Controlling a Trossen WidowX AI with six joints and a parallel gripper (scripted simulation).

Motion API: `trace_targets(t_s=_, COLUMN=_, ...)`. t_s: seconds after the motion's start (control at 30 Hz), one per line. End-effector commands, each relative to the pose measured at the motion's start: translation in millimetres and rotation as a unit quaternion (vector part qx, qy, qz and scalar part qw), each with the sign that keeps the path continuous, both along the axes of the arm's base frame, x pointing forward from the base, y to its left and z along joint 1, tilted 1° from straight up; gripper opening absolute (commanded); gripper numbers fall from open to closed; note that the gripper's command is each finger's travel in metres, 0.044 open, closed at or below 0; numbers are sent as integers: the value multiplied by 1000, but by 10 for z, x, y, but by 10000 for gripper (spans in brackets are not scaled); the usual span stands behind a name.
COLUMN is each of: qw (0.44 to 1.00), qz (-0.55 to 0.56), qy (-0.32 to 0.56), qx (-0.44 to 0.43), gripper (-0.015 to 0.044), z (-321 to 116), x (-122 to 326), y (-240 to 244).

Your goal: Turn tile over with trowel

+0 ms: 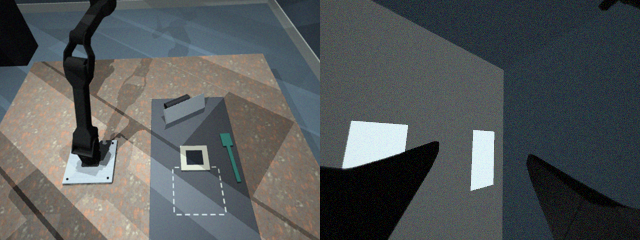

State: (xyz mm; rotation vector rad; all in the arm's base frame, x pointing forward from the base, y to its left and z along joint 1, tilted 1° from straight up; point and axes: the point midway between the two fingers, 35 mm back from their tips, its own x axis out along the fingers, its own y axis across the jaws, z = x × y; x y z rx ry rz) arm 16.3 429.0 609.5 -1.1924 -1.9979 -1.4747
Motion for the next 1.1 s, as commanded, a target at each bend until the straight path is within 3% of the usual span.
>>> trace_targets(t_s=0.0, qw=1000, qz=1, qy=1, qx=-2, gripper=374, z=-2, x=5, y=5)
trace_targets(t_s=0.37, qw=984, qz=52, qy=100, qx=-140, gripper=100, z=-157, x=310, y=306)
trace_targets(t_s=1.07, qw=858, qz=136, qy=340, qx=-361, gripper=100, z=-675, x=976, y=800)
